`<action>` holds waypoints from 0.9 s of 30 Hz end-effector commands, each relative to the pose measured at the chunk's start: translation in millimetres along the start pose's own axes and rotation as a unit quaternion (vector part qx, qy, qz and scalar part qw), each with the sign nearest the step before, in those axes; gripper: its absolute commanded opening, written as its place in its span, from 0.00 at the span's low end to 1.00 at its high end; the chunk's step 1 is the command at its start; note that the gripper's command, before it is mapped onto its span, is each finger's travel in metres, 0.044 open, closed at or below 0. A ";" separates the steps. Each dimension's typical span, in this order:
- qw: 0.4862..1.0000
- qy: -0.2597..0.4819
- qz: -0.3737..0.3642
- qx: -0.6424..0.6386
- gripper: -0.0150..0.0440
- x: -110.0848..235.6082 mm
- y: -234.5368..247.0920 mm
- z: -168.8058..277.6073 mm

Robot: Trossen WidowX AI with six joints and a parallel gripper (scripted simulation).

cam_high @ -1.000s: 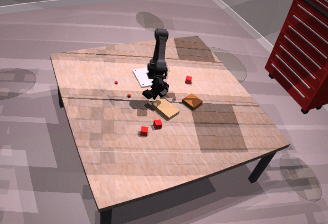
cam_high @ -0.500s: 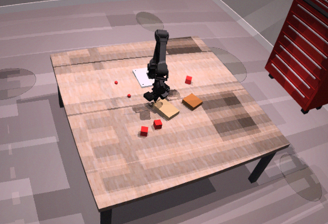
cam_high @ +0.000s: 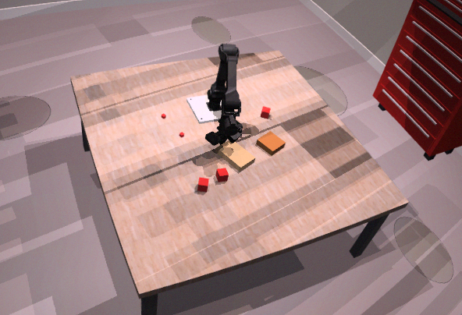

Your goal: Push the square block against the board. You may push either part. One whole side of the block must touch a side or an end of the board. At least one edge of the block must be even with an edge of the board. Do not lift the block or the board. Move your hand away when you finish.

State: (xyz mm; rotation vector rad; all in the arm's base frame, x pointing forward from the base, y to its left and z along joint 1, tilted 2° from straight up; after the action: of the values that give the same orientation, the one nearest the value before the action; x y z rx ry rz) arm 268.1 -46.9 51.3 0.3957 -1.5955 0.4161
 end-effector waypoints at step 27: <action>1.000 -0.003 -0.001 0.000 0.25 -0.8 0.0 -13.9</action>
State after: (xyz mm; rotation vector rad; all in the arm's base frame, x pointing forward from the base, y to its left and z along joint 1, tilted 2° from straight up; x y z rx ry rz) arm 286.0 -37.2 52.8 0.3942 -1.6034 0.4168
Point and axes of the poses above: the point midway between the two fingers, 35 mm back from their tips, its own x axis back along the fingers, its own y axis across the jaws, z = x × y, the point moved 1 cm from there along x, back along the fingers, and after that the axes turned 3 degrees about x, right-handed, at the moved point
